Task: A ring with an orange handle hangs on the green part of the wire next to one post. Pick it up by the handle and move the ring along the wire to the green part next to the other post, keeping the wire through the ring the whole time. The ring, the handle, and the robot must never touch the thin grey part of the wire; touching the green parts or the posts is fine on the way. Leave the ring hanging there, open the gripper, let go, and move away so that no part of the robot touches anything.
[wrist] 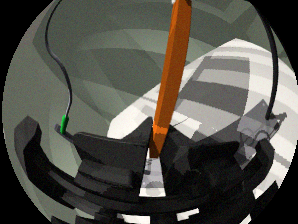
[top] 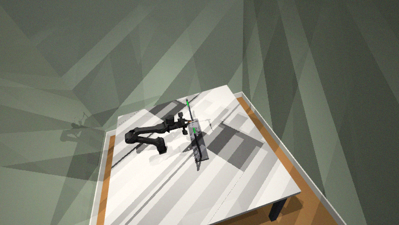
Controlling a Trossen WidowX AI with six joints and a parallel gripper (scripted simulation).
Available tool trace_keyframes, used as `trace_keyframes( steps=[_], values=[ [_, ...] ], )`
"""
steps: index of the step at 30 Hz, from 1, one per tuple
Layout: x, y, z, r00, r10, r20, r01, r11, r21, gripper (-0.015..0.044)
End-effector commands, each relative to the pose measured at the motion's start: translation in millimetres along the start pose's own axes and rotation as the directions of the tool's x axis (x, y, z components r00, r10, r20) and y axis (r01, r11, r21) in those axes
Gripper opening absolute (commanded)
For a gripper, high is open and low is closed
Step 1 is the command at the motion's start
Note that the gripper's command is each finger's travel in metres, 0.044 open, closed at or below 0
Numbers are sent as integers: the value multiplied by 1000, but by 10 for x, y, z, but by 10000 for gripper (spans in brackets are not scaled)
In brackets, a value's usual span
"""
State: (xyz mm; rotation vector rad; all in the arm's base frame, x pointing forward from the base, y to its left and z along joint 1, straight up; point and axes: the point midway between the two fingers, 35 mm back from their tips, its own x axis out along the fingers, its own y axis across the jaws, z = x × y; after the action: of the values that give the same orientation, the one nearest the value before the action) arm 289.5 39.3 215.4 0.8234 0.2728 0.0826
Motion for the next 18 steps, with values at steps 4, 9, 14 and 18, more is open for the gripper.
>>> trace_keyframes(
  steps=[4, 9, 14, 18],
  values=[
    [-166, 267, 28, 993, 62, -96, -48, 989, 143, -150],
    [-262, 403, 60, 982, 108, -155, -72, 971, 226, -150],
    [-356, 521, 103, 966, 159, -206, -92, 949, 301, -150],
    [-430, 604, 146, 949, 202, -242, -107, 928, 357, -150]
  ],
)
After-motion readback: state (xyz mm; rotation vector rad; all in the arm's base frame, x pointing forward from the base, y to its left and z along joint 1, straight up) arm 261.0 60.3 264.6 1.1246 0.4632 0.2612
